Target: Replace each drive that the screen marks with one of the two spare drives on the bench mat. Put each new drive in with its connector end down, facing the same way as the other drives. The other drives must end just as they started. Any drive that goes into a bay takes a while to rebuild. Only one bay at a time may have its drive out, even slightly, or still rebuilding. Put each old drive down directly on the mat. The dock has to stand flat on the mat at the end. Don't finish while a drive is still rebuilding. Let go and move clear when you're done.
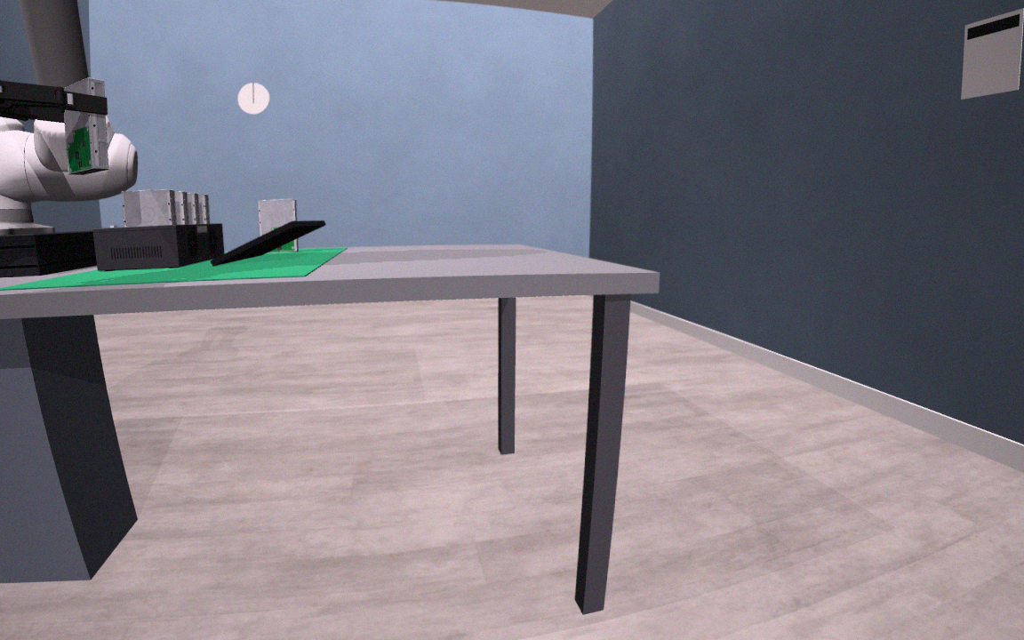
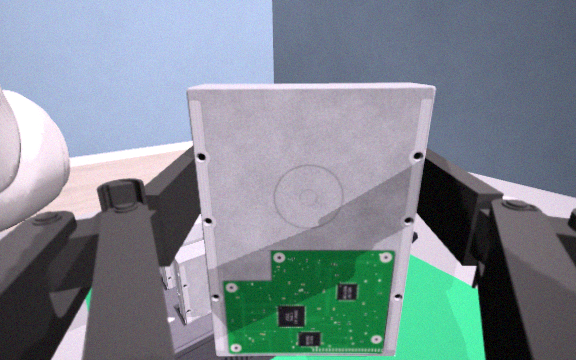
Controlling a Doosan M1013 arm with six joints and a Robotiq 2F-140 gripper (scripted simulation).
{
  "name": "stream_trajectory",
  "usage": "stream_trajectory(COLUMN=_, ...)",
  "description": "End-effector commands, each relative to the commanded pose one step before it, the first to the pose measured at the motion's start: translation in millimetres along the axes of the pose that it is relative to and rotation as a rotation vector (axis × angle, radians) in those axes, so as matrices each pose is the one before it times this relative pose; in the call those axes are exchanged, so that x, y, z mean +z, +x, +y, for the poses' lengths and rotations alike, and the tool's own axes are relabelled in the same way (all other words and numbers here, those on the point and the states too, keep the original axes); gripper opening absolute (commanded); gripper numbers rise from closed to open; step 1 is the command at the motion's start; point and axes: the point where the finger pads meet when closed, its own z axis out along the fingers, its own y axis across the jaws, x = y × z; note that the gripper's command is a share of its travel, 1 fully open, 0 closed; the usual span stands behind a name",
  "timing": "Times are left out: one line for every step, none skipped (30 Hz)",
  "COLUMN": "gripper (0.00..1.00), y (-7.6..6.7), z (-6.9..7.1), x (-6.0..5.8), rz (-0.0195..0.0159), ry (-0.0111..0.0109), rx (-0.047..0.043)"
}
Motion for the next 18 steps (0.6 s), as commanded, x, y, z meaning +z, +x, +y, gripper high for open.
stream_trajectory(gripper=0.1, y=0.72, z=1.51, x=0.05, rz=-0.00019, ry=-0.00007, rx=-0.00147)
stream_trajectory(gripper=0.1, y=0.0, z=0.43, x=0.06, rz=0.0, ry=0.0, rx=0.0)
stream_trajectory(gripper=0.1, y=0.0, z=0.0, x=0.0, rz=0.0, ry=0.0, rx=0.0)
stream_trajectory(gripper=0.1, y=0.0, z=0.0, x=0.0, rz=0.0, ry=0.0, rx=0.0)
stream_trajectory(gripper=0.1, y=0.0, z=0.43, x=0.05, rz=0.0, ry=0.0, rx=0.0)
stream_trajectory(gripper=0.1, y=0.0, z=0.43, x=0.05, rz=0.0, ry=0.0, rx=0.0)
stream_trajectory(gripper=0.1, y=0.0, z=0.42, x=0.05, rz=0.0, ry=0.0, rx=0.0)
stream_trajectory(gripper=0.1, y=0.0, z=0.41, x=0.05, rz=0.0, ry=0.0, rx=0.0)
stream_trajectory(gripper=0.1, y=0.0, z=0.4, x=0.05, rz=0.0, ry=0.0, rx=0.0)
stream_trajectory(gripper=0.1, y=0.0, z=0.4, x=0.05, rz=0.0, ry=0.0, rx=0.0)
stream_trajectory(gripper=0.1, y=0.0, z=0.39, x=0.05, rz=0.0, ry=0.0, rx=0.0)
stream_trajectory(gripper=0.1, y=0.0, z=0.38, x=0.05, rz=0.0, ry=0.0, rx=0.0)
stream_trajectory(gripper=0.1, y=0.0, z=0.37, x=0.05, rz=0.0, ry=0.0, rx=0.0)
stream_trajectory(gripper=0.1, y=0.0, z=0.36, x=0.05, rz=0.0, ry=0.0, rx=0.0)
stream_trajectory(gripper=0.1, y=0.0, z=0.34, x=0.05, rz=0.0, ry=0.0, rx=0.0)
stream_trajectory(gripper=0.1, y=0.0, z=0.34, x=0.04, rz=0.0, ry=0.0, rx=0.0)
stream_trajectory(gripper=0.1, y=0.0, z=0.32, x=0.04, rz=0.0, ry=0.0, rx=0.0)
stream_trajectory(gripper=0.1, y=0.0, z=0.31, x=0.04, rz=0.0, ry=0.0, rx=0.0)
